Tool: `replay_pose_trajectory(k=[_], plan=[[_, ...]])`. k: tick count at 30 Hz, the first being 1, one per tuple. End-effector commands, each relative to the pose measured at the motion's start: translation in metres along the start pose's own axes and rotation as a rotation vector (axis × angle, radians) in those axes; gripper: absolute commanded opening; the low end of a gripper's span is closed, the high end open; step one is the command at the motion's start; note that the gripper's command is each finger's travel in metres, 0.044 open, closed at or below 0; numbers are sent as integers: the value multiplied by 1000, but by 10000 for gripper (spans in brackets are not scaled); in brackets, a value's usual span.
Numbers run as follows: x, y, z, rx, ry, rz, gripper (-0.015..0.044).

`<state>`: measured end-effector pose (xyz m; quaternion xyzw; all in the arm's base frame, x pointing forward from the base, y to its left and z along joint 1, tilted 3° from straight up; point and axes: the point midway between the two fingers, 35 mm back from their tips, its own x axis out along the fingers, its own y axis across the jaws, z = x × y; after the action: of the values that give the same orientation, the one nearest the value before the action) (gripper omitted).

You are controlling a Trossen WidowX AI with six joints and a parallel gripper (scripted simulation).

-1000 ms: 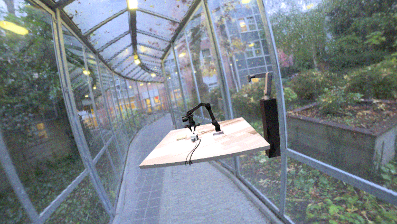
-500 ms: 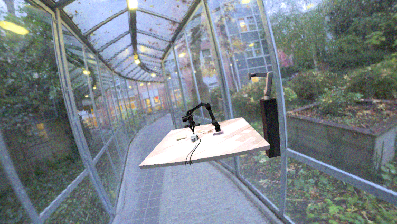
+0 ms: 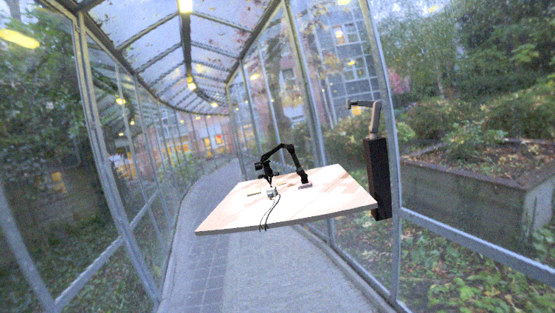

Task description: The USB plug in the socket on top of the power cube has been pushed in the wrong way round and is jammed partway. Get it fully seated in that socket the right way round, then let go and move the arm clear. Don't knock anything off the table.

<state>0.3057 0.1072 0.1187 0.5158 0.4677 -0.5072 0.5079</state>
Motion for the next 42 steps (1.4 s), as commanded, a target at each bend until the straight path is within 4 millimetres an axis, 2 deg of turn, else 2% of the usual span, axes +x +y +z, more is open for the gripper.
replay_pose_trajectory(k=[1,42], plan=[[-4,1,0,0,1,3,0],[-28,0,0,0,1,2,0]])
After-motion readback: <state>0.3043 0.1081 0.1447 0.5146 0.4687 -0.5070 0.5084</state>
